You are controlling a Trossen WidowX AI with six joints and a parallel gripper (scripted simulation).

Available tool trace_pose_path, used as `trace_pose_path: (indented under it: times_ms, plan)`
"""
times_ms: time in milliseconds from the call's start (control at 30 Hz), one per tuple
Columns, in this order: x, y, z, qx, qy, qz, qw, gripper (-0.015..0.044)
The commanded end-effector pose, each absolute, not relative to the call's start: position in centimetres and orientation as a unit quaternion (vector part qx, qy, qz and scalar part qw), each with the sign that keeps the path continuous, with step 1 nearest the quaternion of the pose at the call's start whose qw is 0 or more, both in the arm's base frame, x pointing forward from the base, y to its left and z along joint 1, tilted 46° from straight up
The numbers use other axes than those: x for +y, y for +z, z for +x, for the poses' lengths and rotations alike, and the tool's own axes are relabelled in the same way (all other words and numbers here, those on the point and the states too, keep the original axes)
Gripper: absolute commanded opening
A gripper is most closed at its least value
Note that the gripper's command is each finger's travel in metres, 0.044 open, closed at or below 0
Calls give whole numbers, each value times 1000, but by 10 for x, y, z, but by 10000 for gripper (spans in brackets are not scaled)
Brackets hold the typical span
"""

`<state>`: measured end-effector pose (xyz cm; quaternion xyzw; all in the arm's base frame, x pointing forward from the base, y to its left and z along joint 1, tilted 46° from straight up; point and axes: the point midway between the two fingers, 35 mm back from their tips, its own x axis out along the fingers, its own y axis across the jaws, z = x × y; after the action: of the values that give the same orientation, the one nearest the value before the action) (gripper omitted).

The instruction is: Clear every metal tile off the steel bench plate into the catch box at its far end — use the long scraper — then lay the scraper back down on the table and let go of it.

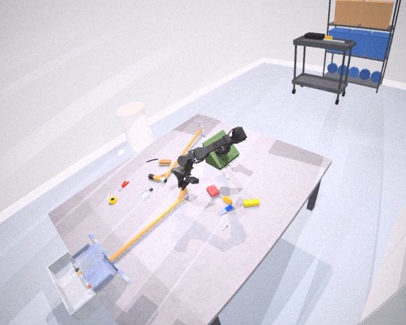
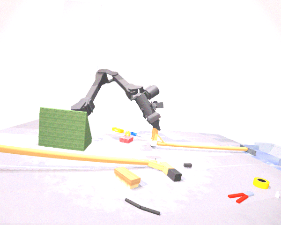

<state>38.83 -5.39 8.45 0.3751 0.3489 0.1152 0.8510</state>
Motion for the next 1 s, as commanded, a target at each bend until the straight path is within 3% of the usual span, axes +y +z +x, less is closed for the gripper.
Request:
trace_pose_path:
  times_ms: [0, 967]
  plan:
    - [-55, 88, 381, 342, 116, 372, 855, 0]
    - [-43, 78, 338, 340, 114, 373, 856, 0]
